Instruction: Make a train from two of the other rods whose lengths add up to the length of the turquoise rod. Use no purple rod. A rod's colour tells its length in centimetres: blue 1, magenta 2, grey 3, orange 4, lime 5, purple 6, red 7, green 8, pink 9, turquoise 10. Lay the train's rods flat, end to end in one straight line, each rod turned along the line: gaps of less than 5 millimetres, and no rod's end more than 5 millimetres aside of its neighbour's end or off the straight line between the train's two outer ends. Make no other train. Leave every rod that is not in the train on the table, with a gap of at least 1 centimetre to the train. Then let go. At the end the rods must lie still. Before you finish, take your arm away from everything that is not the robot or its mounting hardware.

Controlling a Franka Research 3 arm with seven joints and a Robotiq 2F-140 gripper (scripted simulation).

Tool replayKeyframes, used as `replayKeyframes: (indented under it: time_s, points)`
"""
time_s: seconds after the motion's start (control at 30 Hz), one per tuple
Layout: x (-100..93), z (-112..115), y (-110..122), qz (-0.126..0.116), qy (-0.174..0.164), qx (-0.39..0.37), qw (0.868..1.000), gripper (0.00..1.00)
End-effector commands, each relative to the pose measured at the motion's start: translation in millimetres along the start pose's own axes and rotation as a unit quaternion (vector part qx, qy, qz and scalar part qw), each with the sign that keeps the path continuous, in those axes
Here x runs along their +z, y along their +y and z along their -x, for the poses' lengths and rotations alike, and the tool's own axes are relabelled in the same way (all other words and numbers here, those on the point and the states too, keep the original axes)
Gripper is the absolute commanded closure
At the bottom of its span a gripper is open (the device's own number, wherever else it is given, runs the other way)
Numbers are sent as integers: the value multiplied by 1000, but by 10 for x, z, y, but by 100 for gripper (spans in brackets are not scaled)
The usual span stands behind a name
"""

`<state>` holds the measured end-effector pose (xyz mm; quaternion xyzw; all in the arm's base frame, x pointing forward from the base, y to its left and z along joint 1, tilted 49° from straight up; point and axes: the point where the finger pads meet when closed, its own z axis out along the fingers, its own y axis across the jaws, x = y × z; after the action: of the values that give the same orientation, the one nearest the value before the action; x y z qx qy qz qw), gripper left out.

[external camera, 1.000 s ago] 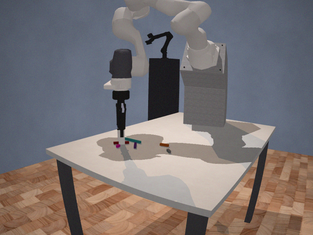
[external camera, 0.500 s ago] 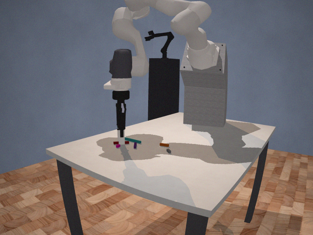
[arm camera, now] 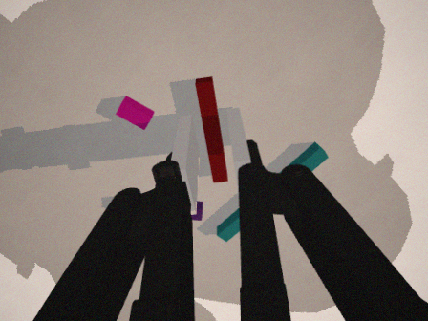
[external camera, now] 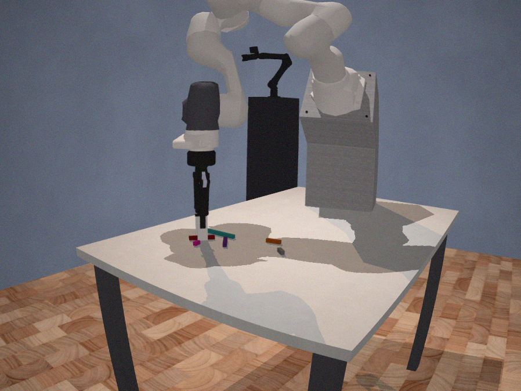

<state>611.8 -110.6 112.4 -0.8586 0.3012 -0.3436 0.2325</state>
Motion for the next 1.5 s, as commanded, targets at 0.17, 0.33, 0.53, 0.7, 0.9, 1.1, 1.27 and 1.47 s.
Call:
replayKeyframes:
  time_s: [0.17, 0.33, 0.53, 0.7, 0.9, 1.1, 1.27, 1.47]
  points:
    - [13, 7, 13, 1, 0, 2, 1000, 97]
    - [13, 7, 13, 1, 0, 2, 1000, 97]
    - [13, 7, 13, 1, 0, 2, 1000, 97]
    - [13, 7, 13, 1, 0, 2, 1000, 97]
    - [13, 7, 13, 1, 0, 2, 1000, 97]
    - [13, 7, 13, 1, 0, 2, 1000, 97]
    - [7, 7, 13, 1, 0, 2, 1000, 97]
    - [-217, 7, 13, 1, 0, 2, 1000, 97]
